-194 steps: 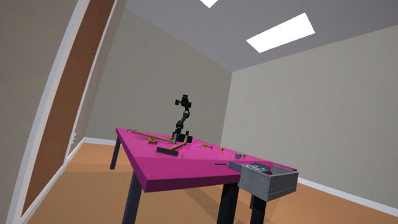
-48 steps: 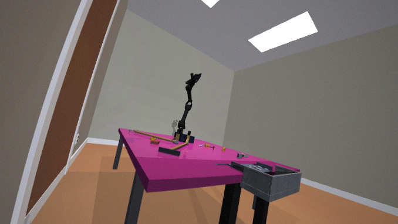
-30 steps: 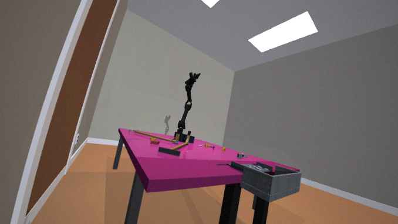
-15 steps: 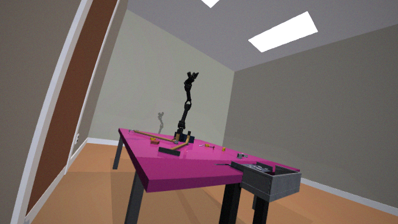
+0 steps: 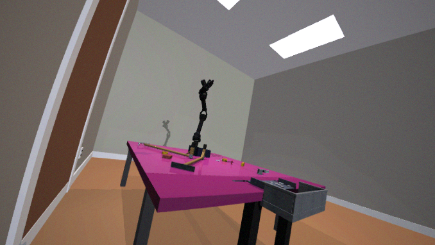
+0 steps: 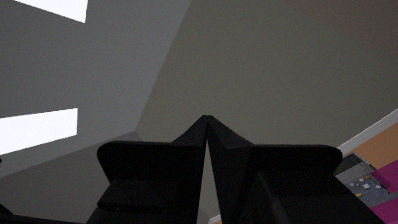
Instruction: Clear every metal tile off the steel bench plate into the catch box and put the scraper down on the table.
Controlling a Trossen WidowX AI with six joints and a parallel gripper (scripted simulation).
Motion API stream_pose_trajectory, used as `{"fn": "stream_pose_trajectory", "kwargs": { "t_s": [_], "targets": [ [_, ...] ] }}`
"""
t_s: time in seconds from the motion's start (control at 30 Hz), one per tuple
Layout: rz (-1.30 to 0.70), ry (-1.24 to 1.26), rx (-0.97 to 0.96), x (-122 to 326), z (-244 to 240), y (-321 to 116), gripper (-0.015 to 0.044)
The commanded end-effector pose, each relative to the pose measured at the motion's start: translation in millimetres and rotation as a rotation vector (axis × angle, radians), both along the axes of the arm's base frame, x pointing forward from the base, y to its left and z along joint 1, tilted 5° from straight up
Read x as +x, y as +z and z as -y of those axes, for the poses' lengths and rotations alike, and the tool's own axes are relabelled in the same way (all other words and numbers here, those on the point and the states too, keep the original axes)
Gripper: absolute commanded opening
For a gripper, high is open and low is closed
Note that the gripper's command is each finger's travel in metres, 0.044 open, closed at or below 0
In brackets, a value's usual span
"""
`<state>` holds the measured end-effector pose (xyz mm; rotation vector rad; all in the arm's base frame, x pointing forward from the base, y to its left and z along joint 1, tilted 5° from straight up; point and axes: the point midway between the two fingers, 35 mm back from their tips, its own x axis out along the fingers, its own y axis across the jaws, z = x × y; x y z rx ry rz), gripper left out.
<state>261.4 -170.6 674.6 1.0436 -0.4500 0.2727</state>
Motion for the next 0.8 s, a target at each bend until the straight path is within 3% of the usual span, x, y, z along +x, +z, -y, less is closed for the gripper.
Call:
{"fn": "stream_pose_trajectory", "kwargs": {
  "t_s": [0.0,0.77],
  "targets": [
    [-0.029,-0.033,0.010,11.3,13.0,-11.9,0.0000],
    [-0.232,-0.179,-0.002,64.4,60.1,-82.0,0.0000]
  ]
}}
